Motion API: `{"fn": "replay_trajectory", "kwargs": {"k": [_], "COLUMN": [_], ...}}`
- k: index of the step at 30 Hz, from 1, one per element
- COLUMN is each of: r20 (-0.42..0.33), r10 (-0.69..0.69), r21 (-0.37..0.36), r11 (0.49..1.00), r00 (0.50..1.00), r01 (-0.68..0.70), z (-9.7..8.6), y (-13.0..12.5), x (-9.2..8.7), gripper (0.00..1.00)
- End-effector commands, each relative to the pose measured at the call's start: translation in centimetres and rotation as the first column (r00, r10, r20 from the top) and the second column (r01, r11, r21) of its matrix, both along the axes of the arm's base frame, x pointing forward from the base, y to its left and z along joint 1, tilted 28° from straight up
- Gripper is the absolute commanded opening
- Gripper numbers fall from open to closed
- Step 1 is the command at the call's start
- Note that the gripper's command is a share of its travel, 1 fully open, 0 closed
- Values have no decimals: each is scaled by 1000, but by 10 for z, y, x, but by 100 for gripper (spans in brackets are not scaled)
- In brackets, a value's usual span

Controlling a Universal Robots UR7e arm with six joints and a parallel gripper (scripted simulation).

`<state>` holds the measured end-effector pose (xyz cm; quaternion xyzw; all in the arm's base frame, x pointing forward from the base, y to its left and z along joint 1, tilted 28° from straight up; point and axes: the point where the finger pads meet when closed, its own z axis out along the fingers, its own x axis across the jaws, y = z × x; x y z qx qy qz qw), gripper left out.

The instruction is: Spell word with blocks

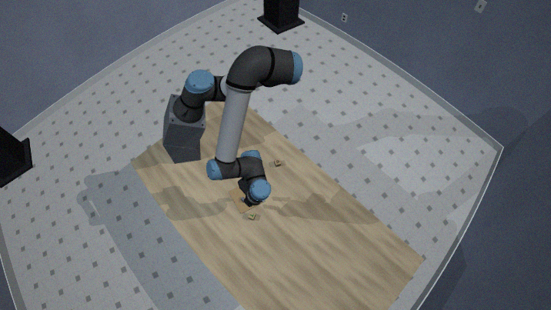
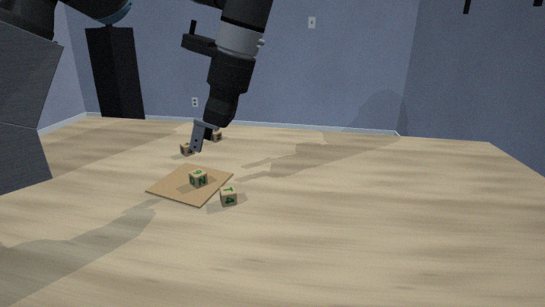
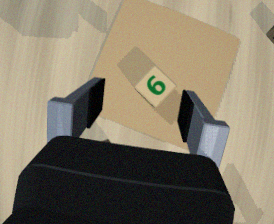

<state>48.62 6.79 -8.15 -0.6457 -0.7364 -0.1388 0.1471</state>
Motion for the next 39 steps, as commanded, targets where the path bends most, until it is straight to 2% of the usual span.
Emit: {"fn": "replay_trajectory", "kwargs": {"k": [1, 4, 7, 39], "r20": [1, 1, 1, 1], "r10": [-3, -3, -3, -1], "r21": [-1, -1, -1, -1], "r11": [1000, 1000, 1000, 1000], "r00": [1000, 1000, 1000, 1000], "r01": [3, 3, 3, 1], "z": [0, 0, 0, 0], "y": [-20, -30, -34, -32], "x": [38, 58, 65, 65], "gripper": [100, 100, 100, 100]}}
